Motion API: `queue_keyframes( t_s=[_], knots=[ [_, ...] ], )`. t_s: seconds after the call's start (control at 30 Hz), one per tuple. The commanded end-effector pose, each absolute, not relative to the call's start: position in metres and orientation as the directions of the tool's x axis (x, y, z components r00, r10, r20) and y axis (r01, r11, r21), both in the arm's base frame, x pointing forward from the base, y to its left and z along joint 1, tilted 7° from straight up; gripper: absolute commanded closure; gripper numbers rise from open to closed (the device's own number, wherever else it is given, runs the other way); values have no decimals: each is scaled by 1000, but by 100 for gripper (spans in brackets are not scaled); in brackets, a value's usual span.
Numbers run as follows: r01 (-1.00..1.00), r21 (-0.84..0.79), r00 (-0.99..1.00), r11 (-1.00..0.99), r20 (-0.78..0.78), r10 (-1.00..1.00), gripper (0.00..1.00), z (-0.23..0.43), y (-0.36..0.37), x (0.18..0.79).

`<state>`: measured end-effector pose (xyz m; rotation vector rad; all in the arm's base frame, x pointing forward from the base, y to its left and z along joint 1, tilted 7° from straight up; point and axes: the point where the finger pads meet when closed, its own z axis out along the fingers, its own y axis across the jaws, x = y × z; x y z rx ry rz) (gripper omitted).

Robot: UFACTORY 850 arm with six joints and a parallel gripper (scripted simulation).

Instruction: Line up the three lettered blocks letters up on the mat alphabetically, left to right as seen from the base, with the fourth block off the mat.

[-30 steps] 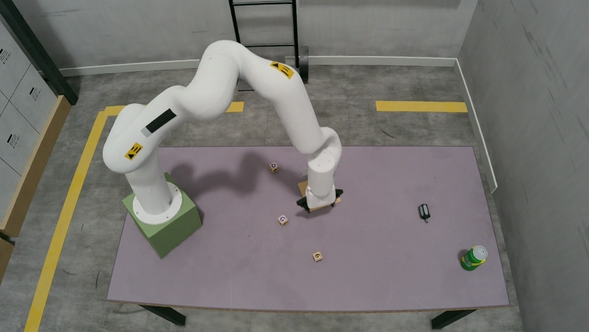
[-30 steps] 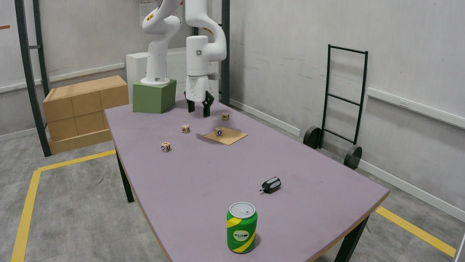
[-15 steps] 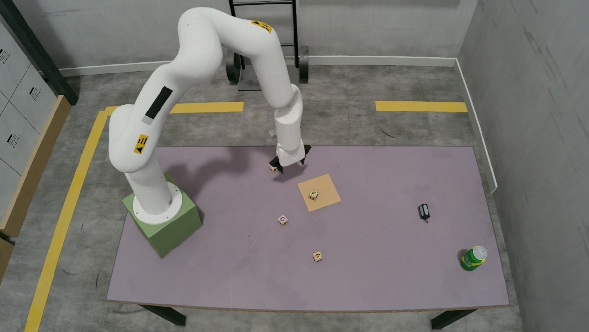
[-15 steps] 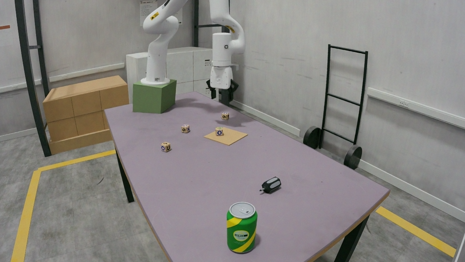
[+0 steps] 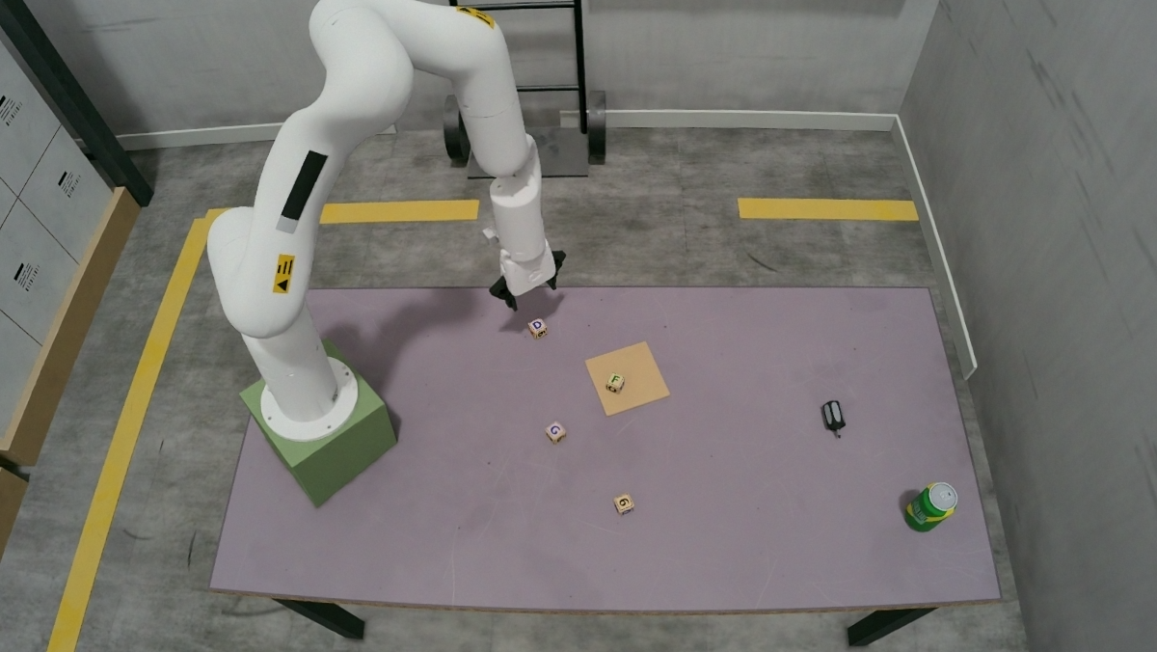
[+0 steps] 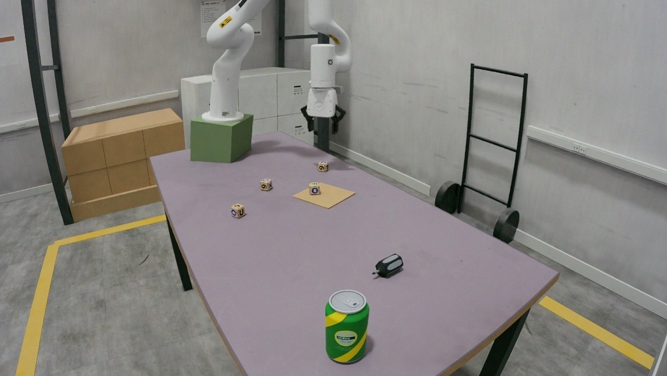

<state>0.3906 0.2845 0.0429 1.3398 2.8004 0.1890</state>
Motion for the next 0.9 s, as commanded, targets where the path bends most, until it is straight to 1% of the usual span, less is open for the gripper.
queue_keyframes(
  t_s=[0.0,0.13,0.23,0.3,0.53,0.8,0.87],
  knots=[
    [773,125,-629,622,24,777,0,44,285,391],
    [776,124,-625,618,25,780,0,43,285,391],
    [817,123,-571,563,35,820,0,42,286,391],
    [817,123,-571,563,35,820,0,42,286,391],
    [946,107,-314,306,75,946,0,34,289,392],
    [997,80,-23,14,106,994,0,26,291,393],
    [997,80,-23,14,106,994,0,26,291,393]
  ],
)
